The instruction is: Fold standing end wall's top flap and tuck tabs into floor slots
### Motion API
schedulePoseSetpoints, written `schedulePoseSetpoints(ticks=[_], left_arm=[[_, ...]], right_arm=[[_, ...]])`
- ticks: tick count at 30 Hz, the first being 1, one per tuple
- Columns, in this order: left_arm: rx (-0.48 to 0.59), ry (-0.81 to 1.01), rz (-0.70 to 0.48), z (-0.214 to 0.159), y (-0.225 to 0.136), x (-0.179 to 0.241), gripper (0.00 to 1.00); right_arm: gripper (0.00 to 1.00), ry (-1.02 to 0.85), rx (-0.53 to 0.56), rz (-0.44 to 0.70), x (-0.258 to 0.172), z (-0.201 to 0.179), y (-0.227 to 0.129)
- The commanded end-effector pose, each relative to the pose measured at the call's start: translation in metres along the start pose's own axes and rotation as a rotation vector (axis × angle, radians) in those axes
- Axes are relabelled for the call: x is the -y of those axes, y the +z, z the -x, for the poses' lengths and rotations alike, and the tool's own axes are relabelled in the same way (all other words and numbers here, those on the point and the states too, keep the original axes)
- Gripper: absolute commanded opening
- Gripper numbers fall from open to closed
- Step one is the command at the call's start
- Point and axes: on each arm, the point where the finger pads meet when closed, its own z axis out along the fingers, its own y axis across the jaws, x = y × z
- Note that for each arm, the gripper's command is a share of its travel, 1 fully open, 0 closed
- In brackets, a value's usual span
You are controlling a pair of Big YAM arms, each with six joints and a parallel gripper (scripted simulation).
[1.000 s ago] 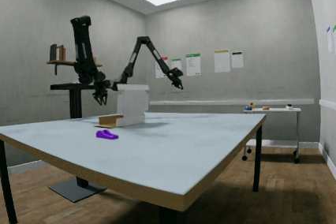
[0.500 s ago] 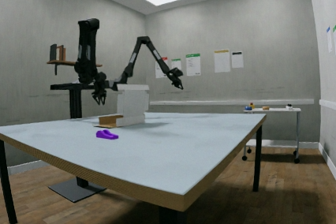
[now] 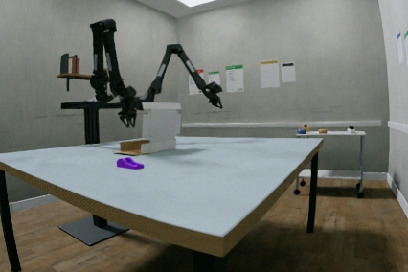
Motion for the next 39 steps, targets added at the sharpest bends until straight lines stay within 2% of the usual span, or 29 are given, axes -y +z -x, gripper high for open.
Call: schedulePoseSetpoints(ticks=[1,35,37,39], left_arm=[[0.016,0.007,0.006,0.008,-0.001,-0.003,0.00],[0.016,0.007,0.006,0.008,-0.001,-0.003,0.00],[0.016,0.007,0.006,0.008,-0.001,-0.003,0.00],[0.016,0.007,0.006,0.008,-0.001,-0.003,0.00]], right_arm=[[0.43,0.022,-0.027,0.002,0.005,0.051,0.013],[0.43,0.006,-0.030,0.008,0.000,0.048,0.014],[0.43,-0.002,-0.033,0.008,0.000,0.043,0.021],[0.43,-0.003,-0.033,0.008,0.000,0.035,0.044]])
